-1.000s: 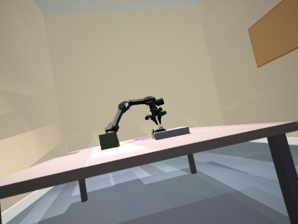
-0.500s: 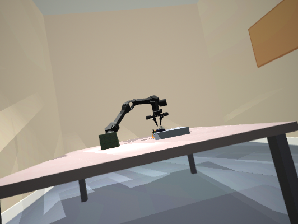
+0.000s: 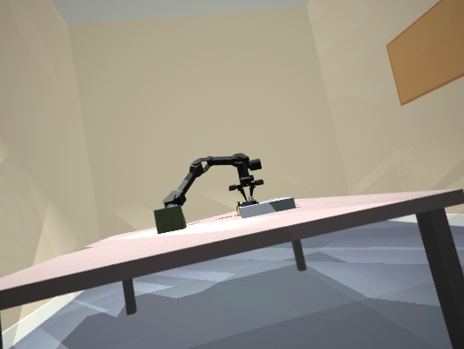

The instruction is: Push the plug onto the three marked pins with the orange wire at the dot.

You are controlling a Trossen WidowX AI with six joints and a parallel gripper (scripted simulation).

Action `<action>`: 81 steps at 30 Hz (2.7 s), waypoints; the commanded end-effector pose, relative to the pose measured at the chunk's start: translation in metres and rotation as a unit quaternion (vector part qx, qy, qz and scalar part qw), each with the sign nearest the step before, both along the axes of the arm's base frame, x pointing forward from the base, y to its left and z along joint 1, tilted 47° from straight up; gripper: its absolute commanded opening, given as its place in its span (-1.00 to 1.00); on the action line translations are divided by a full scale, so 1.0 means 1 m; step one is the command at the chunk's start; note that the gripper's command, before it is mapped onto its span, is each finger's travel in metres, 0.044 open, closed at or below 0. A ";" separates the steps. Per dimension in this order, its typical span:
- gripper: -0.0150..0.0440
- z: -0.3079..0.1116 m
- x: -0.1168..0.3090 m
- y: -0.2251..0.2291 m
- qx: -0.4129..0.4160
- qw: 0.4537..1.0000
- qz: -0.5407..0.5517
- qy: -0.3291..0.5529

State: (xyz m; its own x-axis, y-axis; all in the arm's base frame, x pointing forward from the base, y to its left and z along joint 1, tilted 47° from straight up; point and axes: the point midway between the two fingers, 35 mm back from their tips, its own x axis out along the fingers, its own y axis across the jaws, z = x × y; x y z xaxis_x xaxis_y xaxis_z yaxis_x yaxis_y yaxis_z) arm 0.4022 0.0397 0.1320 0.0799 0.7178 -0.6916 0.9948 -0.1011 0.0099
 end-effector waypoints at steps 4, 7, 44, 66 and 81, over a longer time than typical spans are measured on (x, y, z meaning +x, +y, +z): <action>-0.10 -0.006 0.000 0.009 0.002 1.000 0.000 0.002; -0.10 -0.009 0.000 0.012 0.002 1.000 0.000 0.002; -0.49 0.016 -0.024 -0.049 -0.013 0.992 0.086 -0.087; -0.49 -0.016 -0.079 -0.080 -0.039 0.914 0.284 -0.287; -0.49 -0.037 -0.122 -0.091 -0.049 0.814 0.406 -0.412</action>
State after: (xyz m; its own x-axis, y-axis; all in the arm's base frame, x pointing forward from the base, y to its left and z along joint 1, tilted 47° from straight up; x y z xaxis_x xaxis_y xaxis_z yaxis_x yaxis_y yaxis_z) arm 0.2889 -0.0505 0.0983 0.0720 0.7126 -0.6979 0.4544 0.5994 0.6590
